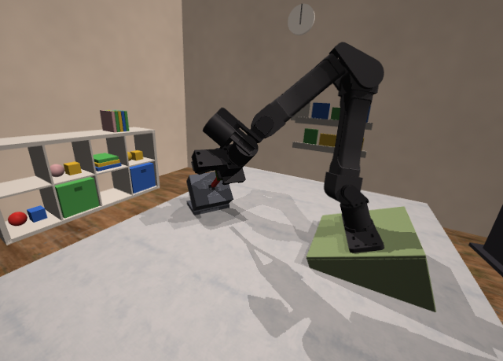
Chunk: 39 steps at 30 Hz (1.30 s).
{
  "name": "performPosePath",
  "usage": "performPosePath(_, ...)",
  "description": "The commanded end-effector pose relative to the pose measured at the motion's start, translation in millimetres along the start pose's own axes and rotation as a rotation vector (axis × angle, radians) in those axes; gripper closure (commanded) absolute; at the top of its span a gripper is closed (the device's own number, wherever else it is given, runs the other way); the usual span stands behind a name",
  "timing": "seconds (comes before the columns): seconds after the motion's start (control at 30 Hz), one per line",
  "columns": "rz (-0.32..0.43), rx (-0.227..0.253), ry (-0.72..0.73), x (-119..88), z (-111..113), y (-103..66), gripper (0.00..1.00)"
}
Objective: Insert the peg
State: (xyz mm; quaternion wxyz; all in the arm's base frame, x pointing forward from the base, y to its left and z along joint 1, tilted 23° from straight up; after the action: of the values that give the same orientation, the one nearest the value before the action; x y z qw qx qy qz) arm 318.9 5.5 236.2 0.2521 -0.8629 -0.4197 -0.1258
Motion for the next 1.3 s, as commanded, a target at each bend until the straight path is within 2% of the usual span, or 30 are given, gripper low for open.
performPosePath(0.0, 0.002, 0.004, -0.011, -3.8, 7.0, 7.5, 1.0)
performPosePath(0.33, 0.002, 0.004, -0.011, -2.0, 5.1, 9.5, 1.0)
performPosePath(1.27, 0.002, 0.003, -0.011, -2.3, 5.3, 36.3, 1.0)
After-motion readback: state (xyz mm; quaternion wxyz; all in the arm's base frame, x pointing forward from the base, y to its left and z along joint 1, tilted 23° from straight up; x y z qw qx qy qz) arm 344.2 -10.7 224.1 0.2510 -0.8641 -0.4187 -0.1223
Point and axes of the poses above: the point where the finger pads meet when closed, its own y axis out along the fingers, its own z axis across the jaws, x = y × z, the point moved 3 cm from there along -y, back along the fingers, and after that the axes turned 13 degrees about y, right-handed, at the moved point
